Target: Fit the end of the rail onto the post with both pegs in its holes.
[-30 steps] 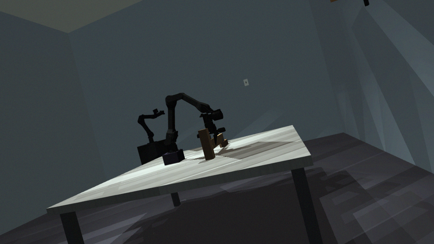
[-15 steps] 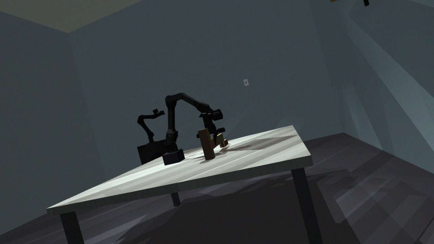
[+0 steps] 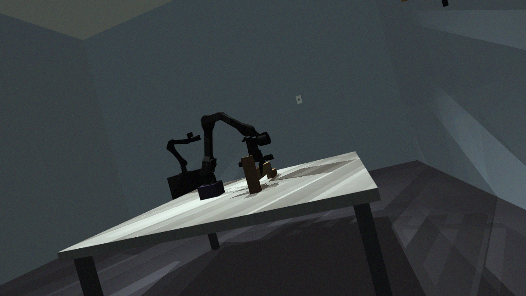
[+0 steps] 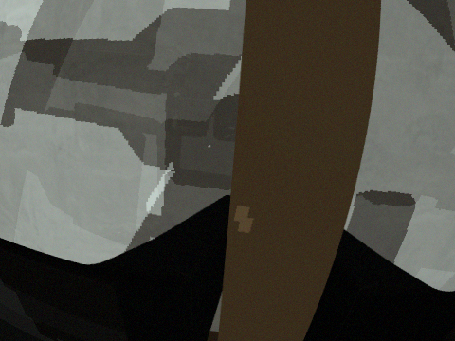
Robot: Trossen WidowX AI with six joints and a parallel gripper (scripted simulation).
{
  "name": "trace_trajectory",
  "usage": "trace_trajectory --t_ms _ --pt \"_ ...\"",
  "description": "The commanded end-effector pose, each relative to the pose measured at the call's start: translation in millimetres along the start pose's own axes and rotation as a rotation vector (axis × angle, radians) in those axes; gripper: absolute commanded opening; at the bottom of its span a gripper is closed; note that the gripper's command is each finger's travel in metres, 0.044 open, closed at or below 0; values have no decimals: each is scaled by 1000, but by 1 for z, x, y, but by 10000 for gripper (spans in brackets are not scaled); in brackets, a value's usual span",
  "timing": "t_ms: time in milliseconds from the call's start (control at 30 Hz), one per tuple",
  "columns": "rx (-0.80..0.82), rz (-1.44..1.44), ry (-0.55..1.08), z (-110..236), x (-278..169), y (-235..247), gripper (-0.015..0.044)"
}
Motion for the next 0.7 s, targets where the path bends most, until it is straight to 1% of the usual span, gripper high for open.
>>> trace_trajectory --t_ms 0,667 --pt "-10 3 2 4 -2 0 0" --pt "-10 3 2 3 -8 0 0"
Point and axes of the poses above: the point midway between the two fingers, 35 mm back from their tips, its own z axis back along the fingers, its own y axis across the jaws, x = y × z, the point moved 8 cm from there along z, back along the fingers, and after that the axes turned 15 degrees about z, right-handed, at the moved point
